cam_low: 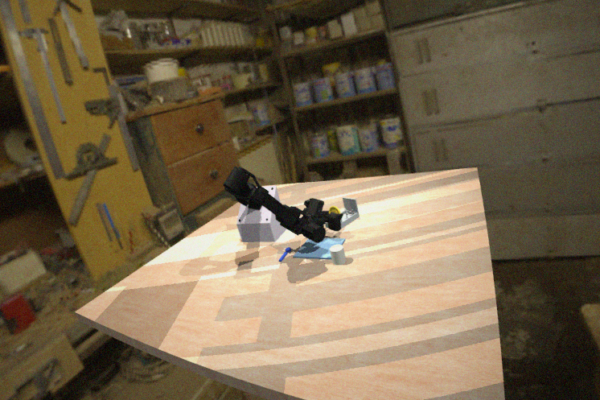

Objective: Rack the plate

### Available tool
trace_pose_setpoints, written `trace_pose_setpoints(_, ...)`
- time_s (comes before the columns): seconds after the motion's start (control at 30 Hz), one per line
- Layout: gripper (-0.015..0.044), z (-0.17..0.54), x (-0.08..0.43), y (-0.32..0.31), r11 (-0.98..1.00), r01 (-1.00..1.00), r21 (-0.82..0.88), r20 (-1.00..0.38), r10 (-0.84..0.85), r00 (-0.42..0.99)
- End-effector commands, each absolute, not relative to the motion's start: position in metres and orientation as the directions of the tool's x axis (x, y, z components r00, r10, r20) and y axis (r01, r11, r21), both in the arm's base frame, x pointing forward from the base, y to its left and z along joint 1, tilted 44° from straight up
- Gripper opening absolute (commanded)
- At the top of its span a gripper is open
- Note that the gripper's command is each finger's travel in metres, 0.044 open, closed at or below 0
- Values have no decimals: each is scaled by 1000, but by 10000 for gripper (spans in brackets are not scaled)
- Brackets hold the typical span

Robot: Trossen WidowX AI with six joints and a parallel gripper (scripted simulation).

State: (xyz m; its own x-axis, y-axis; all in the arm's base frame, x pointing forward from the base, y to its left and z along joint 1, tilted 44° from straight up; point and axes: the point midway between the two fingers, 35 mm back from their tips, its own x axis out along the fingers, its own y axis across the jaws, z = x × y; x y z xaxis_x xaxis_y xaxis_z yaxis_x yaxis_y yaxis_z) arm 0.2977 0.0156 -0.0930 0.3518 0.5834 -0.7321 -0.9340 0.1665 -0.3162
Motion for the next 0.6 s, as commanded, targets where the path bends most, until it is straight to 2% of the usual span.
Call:
trace_pose_setpoints(0.0, 79, -93, 298, 16, 167, -934, -316, -732, 583, 352)
trace_pose_setpoints(0.4, 394, -93, 298, 16, 167, -934, -316, -732, 583, 352)
trace_pose_setpoints(0.57, 400, -93, 298, 16, 167, -934, -316, -732, 583, 352)
